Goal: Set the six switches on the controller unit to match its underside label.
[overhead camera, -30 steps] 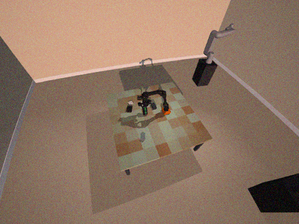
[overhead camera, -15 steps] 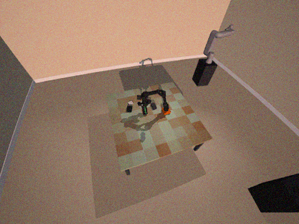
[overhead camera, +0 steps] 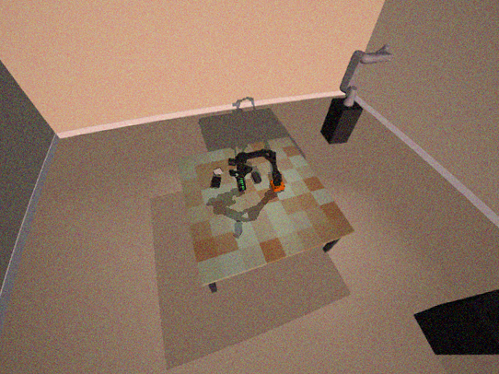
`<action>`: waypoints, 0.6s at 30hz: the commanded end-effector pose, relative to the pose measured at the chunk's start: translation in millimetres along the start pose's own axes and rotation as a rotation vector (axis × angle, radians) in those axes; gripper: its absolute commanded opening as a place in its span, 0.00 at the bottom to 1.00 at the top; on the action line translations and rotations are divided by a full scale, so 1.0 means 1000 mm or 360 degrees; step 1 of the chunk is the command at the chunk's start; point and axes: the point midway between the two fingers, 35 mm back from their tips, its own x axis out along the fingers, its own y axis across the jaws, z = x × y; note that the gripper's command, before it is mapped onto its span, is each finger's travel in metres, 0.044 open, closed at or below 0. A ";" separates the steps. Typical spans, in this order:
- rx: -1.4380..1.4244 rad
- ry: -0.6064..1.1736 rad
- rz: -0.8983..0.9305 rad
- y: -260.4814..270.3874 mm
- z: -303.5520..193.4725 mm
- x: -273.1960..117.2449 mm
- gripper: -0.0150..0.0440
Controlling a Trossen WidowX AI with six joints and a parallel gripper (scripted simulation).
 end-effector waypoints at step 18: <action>-0.0018 -0.0020 0.0028 0.000 -0.009 0.017 0.83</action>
